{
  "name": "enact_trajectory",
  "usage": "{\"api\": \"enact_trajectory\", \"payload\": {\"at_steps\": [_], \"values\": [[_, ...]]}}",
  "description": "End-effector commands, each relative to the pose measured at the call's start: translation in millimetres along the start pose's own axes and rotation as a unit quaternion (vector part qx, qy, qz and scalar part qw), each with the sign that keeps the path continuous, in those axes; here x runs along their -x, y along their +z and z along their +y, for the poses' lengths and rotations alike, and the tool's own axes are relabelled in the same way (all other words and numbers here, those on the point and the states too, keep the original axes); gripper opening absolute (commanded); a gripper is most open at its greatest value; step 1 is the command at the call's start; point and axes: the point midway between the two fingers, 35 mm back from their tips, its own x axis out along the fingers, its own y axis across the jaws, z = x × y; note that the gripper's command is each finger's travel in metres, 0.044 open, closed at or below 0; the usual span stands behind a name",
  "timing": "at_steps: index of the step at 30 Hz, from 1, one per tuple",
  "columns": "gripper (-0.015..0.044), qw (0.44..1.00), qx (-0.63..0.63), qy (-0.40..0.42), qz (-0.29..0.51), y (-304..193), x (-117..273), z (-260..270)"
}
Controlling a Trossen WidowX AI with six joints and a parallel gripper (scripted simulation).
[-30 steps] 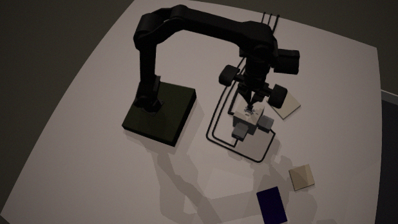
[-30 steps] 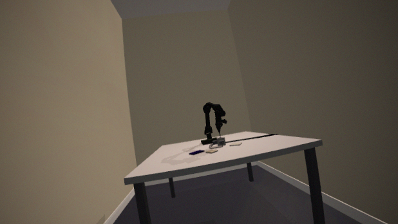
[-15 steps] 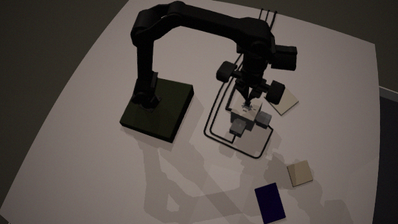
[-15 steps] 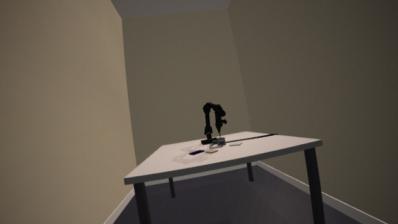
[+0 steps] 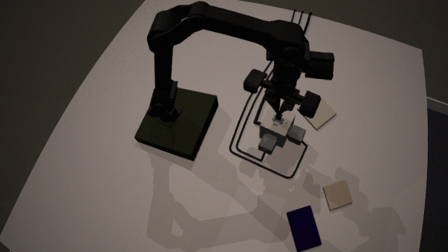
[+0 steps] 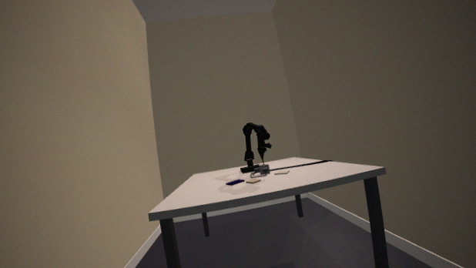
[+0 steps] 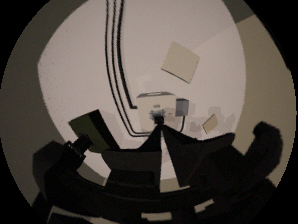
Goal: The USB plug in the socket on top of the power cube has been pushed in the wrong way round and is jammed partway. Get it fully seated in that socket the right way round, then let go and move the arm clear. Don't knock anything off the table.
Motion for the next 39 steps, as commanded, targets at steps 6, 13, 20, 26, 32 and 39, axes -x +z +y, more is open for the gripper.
{"api": "enact_trajectory", "payload": {"at_steps": [6, 13, 20, 26, 32, 39], "values": [[0.0, 1.0, 0.002, 0.0, 0.003, -0.6, -2.4, 0.3], [0.0, 1.0, 0.002, 0.0, 0.003, -0.5, -3.2, 0.3], [0.0, 1.0, 0.002, 0.0, 0.003, -0.4, -4.0, 0.3], [0.0, 1.0, 0.002, 0.0, 0.003, -0.3, -4.8, 0.3], [0.0, 1.0, 0.002, 0.0, 0.003, -0.3, -5.5, 0.3], [0.0, 1.0, 0.002, 0.0, 0.003, -0.2, -6.3, 0.3]]}}
